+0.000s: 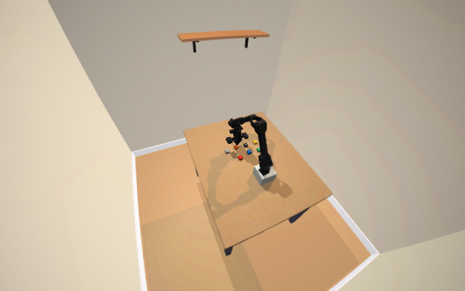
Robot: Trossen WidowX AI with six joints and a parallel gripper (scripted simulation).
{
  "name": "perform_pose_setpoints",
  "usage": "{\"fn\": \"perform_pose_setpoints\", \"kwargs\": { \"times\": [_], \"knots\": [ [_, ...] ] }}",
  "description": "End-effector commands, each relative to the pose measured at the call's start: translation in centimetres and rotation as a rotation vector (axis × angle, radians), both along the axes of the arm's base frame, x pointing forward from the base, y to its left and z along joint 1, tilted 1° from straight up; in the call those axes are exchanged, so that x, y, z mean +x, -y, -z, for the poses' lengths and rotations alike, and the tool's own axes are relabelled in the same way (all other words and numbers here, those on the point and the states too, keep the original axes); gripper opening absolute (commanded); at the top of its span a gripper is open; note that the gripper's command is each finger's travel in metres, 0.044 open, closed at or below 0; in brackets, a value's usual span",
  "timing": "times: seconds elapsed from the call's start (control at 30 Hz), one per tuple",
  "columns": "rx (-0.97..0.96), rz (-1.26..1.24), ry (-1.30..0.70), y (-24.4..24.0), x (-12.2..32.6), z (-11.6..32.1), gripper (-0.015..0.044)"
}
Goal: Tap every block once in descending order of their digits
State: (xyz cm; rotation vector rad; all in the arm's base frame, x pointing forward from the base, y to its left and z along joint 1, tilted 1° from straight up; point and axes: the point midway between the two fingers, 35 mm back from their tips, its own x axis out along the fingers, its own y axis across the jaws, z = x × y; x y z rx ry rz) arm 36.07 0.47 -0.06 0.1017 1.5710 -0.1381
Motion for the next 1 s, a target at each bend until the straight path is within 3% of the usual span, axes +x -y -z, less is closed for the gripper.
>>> {"fn": "perform_pose_setpoints", "kwargs": {
  "times": [0.0,0.97],
  "knots": [
    [0.001,0.004,0.027,-0.1,0.4,0.4,0.002],
    [0.0,0.0,0.026,0.0,0.4,3.0,0.002]
  ]
}}
